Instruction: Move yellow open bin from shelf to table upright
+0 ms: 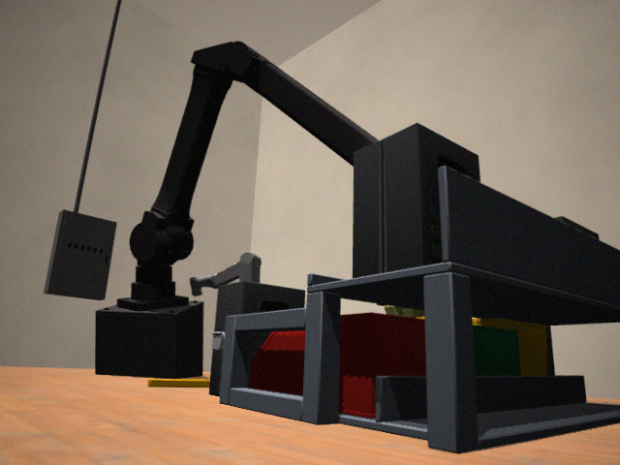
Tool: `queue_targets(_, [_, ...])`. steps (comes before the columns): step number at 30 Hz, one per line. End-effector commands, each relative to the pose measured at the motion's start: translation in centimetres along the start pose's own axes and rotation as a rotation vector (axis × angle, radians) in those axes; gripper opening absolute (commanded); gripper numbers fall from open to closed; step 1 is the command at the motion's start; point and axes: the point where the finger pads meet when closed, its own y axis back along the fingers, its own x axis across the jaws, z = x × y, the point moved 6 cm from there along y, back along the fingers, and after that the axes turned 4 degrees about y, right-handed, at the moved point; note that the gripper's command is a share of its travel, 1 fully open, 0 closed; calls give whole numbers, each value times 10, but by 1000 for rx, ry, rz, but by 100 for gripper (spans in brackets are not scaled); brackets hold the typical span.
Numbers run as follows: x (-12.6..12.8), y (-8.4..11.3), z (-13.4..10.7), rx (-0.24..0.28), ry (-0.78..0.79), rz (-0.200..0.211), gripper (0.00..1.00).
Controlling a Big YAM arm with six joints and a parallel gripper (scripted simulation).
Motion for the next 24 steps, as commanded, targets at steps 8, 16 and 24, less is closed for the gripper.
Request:
queue_targets(8, [8, 22, 10, -22, -13, -59, 0])
queue_targets(16, [29, 20, 11, -22, -13, -58, 0])
queue_targets(24, [47, 19, 12, -22, -13, -57, 0])
